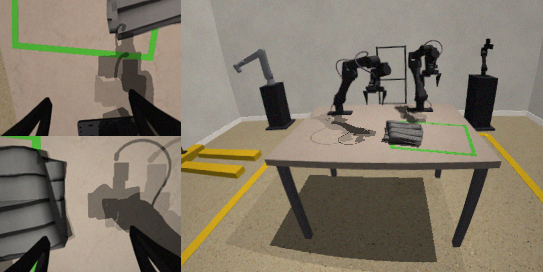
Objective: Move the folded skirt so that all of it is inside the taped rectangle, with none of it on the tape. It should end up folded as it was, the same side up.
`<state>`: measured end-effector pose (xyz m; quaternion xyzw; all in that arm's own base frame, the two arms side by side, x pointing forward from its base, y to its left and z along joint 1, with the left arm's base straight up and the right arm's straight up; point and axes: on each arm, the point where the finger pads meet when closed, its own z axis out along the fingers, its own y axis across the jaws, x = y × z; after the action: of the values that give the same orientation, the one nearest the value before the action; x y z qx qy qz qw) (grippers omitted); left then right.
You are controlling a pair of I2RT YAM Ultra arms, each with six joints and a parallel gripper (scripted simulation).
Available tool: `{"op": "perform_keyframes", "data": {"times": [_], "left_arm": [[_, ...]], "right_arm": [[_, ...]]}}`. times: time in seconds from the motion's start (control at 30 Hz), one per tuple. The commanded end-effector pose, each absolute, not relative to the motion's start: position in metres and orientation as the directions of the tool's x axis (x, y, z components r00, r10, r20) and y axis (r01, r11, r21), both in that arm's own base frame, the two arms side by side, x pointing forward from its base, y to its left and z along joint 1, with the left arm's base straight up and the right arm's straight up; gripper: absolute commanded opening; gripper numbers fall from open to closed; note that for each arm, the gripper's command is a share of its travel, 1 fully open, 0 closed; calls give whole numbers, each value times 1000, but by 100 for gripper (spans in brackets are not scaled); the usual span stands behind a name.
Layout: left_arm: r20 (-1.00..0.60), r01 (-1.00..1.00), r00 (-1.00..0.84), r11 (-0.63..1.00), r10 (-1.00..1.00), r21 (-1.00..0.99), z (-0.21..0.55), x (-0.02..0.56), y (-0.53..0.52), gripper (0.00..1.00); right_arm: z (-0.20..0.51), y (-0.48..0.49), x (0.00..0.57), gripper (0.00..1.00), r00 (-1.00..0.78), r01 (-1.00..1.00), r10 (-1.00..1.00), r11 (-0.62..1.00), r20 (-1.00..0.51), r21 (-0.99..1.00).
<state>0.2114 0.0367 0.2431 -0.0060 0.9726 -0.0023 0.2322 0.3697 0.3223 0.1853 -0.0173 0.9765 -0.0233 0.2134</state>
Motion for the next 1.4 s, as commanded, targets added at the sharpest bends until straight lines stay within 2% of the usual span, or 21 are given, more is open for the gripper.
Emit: {"op": "perform_keyframes", "data": {"times": [0.0, 0.13, 1.37], "left_arm": [[-522, -13, -853, 1000, -11, 0, 232, 217, 38, 90], [-523, -13, -853, 1000, -11, 0, 202, 216, 38, 90], [-513, -11, -858, 1000, -8, 2, 204, 218, 38, 90]], "right_arm": [[216, 288, 364, 90, -849, -4, 5, 1000, -528, 15], [214, 260, 346, 90, -849, -4, 4, 1000, -528, 14], [199, 30, 192, 90, -866, -11, -9, 1000, -500, 2]]}}
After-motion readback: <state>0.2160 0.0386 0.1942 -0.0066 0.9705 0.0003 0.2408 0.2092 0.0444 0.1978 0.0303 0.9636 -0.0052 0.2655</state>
